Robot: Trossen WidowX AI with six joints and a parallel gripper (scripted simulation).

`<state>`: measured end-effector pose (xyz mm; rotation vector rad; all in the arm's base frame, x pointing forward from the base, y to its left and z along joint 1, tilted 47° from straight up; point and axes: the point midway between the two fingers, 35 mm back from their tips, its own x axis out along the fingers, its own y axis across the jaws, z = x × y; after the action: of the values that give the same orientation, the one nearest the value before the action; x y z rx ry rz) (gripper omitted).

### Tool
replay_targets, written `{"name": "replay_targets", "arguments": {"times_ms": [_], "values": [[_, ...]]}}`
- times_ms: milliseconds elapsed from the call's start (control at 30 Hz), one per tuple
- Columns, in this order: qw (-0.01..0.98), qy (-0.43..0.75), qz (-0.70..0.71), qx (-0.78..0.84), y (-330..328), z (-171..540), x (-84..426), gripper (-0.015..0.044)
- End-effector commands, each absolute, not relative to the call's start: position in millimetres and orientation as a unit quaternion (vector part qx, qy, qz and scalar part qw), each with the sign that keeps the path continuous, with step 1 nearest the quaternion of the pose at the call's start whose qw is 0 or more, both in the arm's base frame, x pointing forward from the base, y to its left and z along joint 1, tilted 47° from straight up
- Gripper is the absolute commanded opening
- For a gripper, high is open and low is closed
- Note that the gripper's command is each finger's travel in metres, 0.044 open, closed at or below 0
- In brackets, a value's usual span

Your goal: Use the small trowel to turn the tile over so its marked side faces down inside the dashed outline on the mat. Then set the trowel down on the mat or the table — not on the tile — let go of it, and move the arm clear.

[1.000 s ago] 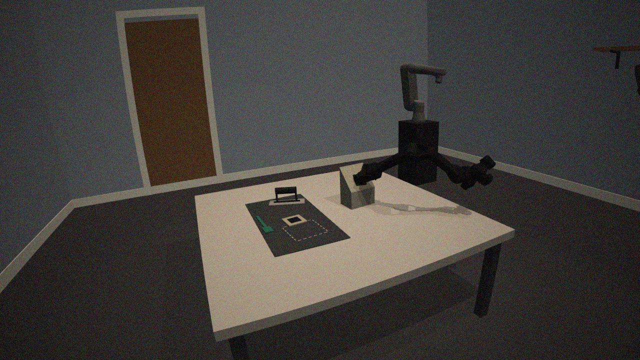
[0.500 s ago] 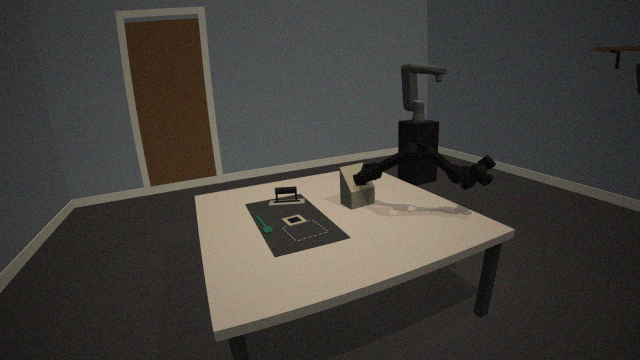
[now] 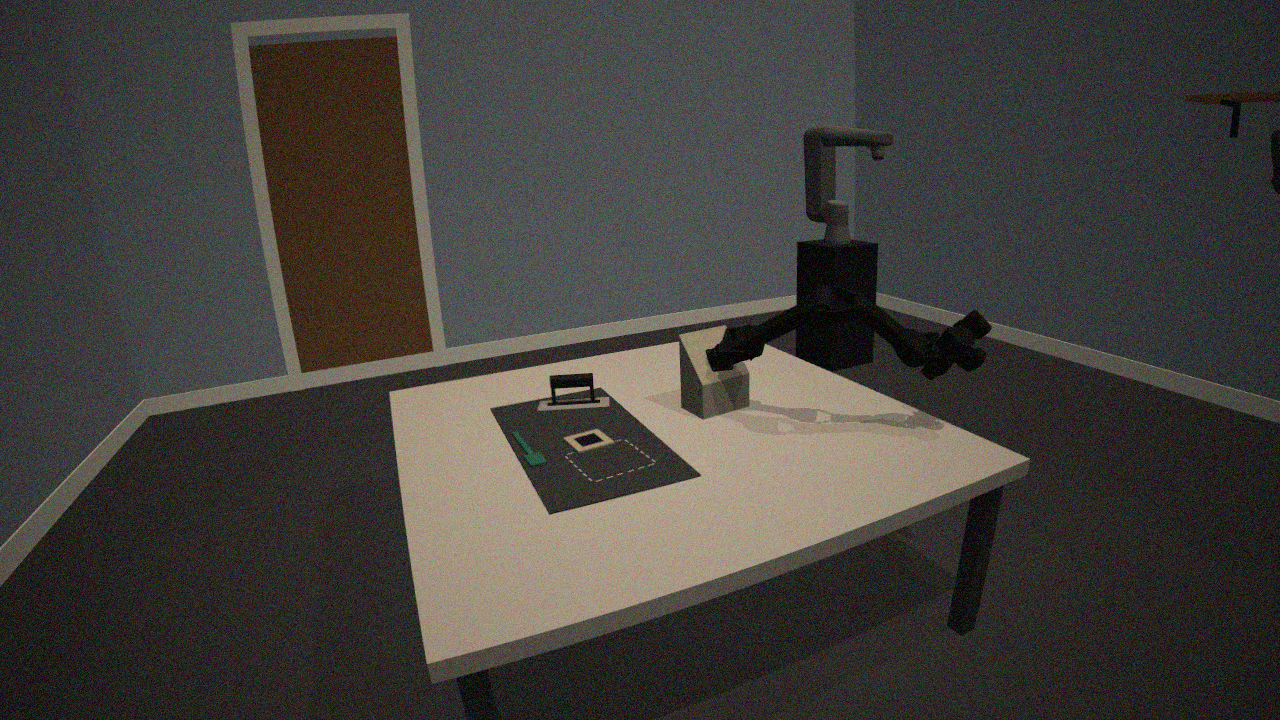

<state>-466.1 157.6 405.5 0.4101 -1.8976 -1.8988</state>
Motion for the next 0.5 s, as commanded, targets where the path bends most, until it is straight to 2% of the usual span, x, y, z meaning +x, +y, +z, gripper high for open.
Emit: {"name": "replay_targets", "arguments": {"times_ms": [0,67,467], "values": [[0.211,-0.683,-0.683,0.148,157.6,405.5,-466.1,0.0053],[0.211,-0.683,-0.683,0.148,157.6,405.5,-466.1,0.0100],[0.211,-0.683,-0.683,0.148,157.6,405.5,-466.1,0.0100]]}}
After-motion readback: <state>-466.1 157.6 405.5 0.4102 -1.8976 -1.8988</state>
